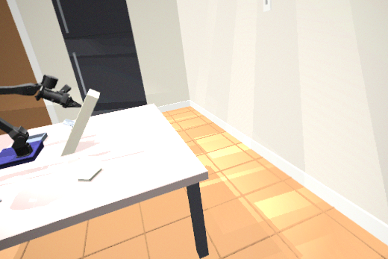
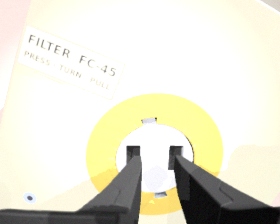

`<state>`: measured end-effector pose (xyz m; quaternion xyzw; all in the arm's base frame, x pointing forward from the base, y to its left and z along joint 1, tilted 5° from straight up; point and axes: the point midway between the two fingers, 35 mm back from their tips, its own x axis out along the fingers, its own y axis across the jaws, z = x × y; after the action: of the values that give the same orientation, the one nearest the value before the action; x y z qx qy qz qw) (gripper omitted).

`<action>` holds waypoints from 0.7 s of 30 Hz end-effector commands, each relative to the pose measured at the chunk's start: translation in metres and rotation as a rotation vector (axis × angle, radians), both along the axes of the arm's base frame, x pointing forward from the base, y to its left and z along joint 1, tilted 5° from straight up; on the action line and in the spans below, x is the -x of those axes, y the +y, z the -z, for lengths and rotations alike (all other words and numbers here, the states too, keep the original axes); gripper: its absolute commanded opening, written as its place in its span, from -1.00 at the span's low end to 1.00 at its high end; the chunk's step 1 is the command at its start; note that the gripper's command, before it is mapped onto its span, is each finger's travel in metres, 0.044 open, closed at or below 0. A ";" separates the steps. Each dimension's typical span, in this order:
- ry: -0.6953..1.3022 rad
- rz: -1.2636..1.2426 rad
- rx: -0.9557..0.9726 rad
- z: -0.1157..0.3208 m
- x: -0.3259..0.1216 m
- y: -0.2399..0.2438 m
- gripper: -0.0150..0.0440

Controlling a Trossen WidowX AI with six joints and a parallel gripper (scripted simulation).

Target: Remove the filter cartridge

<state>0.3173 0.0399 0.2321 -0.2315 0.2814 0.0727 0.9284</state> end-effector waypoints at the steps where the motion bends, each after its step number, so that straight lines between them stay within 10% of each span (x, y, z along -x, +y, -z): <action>1: 0.002 -0.006 0.003 0.002 -0.001 0.001 -0.18; 21: 0.002 -0.006 0.003 0.004 -0.005 0.001 -0.18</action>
<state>0.3202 0.0403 0.2291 -0.2315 0.2818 0.0728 0.9283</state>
